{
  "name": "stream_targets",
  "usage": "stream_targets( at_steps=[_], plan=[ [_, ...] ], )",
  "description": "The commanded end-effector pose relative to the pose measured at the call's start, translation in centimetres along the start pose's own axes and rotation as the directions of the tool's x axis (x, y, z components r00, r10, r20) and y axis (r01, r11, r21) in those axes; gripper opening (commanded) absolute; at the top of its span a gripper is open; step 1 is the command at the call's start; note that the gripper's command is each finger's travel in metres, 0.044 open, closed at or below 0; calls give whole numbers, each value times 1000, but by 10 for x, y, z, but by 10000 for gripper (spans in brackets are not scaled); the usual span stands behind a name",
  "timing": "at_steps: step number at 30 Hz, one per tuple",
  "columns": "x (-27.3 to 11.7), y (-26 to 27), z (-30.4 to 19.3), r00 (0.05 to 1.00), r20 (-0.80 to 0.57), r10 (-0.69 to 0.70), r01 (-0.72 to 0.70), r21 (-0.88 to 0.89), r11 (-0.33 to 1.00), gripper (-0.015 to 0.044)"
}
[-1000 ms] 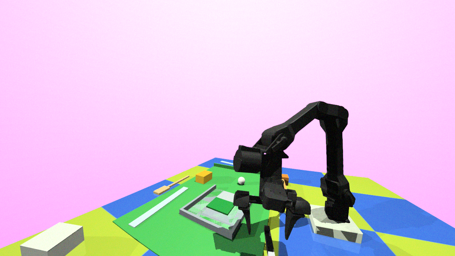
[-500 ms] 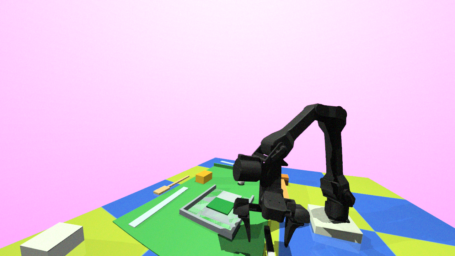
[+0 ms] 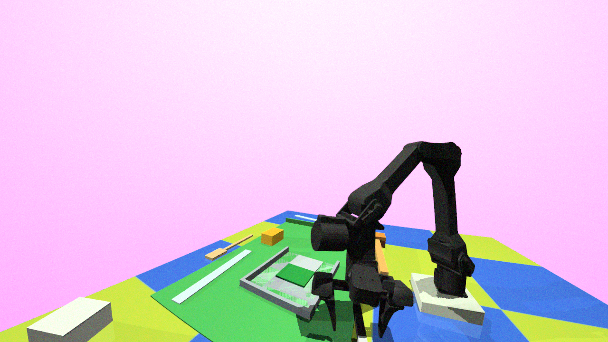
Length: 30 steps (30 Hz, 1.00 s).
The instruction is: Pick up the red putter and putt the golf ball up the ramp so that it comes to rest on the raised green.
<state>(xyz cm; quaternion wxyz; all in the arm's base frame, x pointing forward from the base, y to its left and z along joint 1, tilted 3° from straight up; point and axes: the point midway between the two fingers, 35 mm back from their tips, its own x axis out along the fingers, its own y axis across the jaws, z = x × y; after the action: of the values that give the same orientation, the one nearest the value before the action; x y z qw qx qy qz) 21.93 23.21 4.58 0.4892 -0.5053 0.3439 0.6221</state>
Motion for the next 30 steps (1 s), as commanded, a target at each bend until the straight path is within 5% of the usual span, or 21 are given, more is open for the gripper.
stream_targets(
  at_steps=[1,13,30],
  plan=[
    [0,0,0,1000,0,-1,1,0,1000,335],
    [0,0,0,1000,0,-1,1,0,1000,20],
    [-46,-5,15,1000,1,0,0,0,1000,0]
  ],
)
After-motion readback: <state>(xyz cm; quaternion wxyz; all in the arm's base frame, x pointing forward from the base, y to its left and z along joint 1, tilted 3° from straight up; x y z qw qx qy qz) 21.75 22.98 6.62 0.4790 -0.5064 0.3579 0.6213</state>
